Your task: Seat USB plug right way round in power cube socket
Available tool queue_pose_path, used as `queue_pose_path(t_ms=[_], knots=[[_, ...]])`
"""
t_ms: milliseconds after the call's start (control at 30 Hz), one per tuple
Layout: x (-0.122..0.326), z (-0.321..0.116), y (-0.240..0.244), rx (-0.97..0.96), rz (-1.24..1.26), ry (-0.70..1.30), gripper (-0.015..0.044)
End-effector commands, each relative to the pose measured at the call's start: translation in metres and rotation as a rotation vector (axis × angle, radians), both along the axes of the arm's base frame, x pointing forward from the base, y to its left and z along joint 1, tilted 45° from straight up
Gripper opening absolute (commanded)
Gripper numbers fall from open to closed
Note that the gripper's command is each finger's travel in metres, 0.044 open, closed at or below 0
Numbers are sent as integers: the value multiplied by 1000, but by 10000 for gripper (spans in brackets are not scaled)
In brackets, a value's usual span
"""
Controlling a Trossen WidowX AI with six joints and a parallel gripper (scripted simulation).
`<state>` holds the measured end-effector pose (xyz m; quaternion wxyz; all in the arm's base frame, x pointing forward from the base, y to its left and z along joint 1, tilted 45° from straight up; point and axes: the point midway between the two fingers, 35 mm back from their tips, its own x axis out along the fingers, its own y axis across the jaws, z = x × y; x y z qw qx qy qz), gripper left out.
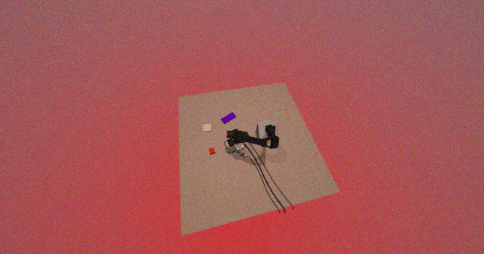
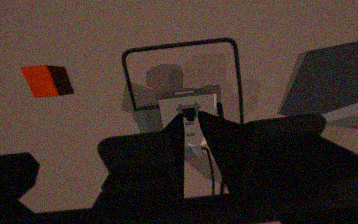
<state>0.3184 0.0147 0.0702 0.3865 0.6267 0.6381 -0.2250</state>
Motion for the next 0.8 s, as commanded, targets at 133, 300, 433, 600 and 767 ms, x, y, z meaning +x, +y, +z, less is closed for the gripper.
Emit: queue_pose_path(t_ms=[133,300,433,600,767], knots=[[0,0,0,0,-1,0,95],[0,0,0,0,-1,0,95],[0,1,-1,0,-1,0,95],[0,4,-4,0,-1,0,95],[-1,8,-8,0,-1,0,95]])
